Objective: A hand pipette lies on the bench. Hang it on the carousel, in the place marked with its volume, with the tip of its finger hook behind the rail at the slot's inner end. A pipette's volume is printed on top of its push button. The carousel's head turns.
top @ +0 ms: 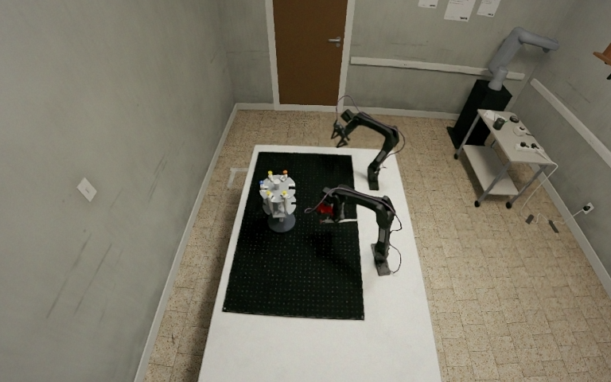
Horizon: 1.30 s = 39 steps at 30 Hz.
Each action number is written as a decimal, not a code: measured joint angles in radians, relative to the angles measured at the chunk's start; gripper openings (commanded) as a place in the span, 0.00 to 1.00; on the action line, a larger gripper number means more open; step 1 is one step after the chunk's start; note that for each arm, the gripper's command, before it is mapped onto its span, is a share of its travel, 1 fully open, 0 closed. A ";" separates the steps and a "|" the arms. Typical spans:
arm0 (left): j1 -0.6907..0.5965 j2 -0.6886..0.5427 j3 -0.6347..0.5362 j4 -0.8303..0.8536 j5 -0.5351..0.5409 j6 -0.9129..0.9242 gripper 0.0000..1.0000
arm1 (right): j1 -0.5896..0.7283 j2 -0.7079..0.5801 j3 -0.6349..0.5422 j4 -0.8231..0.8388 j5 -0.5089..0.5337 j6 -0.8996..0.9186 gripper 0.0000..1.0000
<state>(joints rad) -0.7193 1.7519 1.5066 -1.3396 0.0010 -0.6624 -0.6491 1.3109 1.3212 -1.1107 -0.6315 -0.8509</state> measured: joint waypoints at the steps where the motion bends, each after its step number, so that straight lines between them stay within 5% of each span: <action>1: 0.000 0.000 0.000 0.000 0.000 0.024 0.12 | 0.000 0.000 0.000 0.000 0.000 0.000 1.00; 18: 0.002 0.012 0.013 -0.013 -0.002 0.411 0.12 | 0.000 0.000 0.000 0.000 0.000 0.000 1.00; 39: 0.038 0.259 0.323 -0.066 -0.002 0.478 0.12 | 0.000 0.000 0.000 0.000 0.000 0.000 1.00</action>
<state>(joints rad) -0.6811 2.0106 1.8301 -1.4052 -0.0006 -0.1841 -0.6491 1.3109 1.3212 -1.1107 -0.6315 -0.8509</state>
